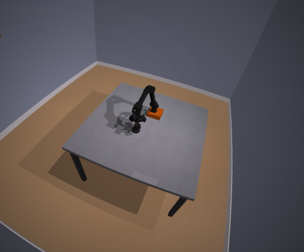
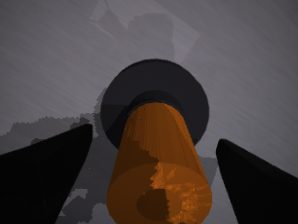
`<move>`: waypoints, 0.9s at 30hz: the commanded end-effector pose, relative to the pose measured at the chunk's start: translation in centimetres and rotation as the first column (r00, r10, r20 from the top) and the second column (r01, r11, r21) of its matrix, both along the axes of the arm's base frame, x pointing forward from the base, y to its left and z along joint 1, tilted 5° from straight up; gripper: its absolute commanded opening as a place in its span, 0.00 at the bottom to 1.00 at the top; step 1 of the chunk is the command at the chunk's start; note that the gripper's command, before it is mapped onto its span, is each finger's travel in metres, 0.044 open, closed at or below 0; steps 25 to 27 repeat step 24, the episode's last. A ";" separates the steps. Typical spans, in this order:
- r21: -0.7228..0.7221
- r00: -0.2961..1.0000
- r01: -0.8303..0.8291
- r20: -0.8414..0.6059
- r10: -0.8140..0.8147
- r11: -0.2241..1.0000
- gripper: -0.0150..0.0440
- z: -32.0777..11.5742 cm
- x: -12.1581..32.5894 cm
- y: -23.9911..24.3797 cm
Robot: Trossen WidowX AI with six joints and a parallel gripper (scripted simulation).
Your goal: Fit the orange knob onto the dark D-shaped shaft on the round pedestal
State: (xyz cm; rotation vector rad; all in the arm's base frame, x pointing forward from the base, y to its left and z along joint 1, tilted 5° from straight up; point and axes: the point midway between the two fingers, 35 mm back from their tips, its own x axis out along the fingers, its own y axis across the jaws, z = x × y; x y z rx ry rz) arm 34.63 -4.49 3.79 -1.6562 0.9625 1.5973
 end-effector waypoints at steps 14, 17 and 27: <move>0.002 1.000 0.006 0.002 -0.006 1.000 1.00 8.3 0.3 0.7; 0.001 1.000 0.000 0.000 0.000 1.000 1.00 9.5 0.1 0.7; 0.001 1.000 0.000 0.000 0.000 1.000 1.00 9.5 0.1 0.7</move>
